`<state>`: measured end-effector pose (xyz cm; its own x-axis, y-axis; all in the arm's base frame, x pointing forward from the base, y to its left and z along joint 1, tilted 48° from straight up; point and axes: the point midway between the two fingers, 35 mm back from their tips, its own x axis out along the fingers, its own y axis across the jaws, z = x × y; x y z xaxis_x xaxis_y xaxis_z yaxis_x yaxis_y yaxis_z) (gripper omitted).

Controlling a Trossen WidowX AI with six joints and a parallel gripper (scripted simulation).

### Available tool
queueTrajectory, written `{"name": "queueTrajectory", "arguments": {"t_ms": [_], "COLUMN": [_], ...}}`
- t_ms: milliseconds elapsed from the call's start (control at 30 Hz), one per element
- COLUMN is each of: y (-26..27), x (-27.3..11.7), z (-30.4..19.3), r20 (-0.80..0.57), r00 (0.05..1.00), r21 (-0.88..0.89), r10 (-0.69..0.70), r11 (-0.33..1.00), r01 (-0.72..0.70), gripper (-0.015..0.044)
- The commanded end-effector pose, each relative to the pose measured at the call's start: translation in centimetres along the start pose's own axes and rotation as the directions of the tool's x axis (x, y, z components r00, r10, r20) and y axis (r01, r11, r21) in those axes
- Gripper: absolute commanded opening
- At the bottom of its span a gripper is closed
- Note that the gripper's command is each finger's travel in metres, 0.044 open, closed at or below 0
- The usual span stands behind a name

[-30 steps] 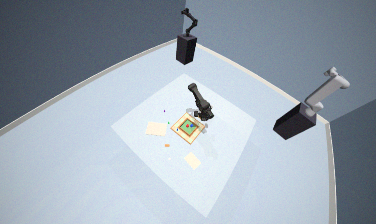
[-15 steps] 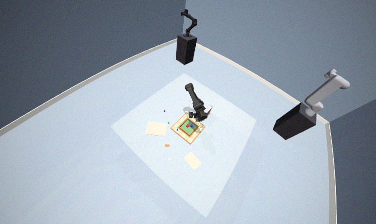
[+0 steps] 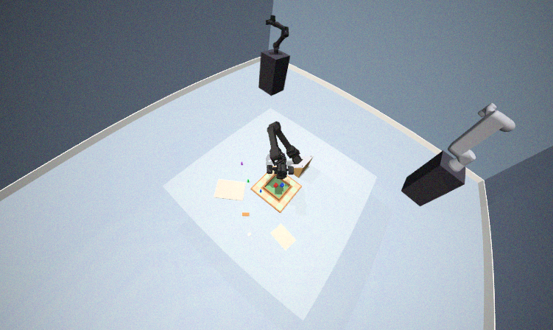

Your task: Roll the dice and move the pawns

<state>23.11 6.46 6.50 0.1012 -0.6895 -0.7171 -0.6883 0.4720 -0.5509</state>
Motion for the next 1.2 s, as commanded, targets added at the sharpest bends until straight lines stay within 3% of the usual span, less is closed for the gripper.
{"name": "queueTrajectory", "arguments": {"t_ms": [0, 433, 1167], "y": [-2.2, -7.6, -7.9], "x": [0.8, 3.1, 7.0], "z": [-0.9, -4.4, -4.7], "r20": [0.0, -0.045, -0.046], "r00": [1.0, 0.998, 0.998], "r21": [0.005, 0.017, 0.018], "r10": [-0.012, -0.046, -0.048], "r11": [1.0, 0.999, 0.999], "r01": [0.012, 0.047, 0.049], "gripper": [0.0, 0.0, 0.0]}}
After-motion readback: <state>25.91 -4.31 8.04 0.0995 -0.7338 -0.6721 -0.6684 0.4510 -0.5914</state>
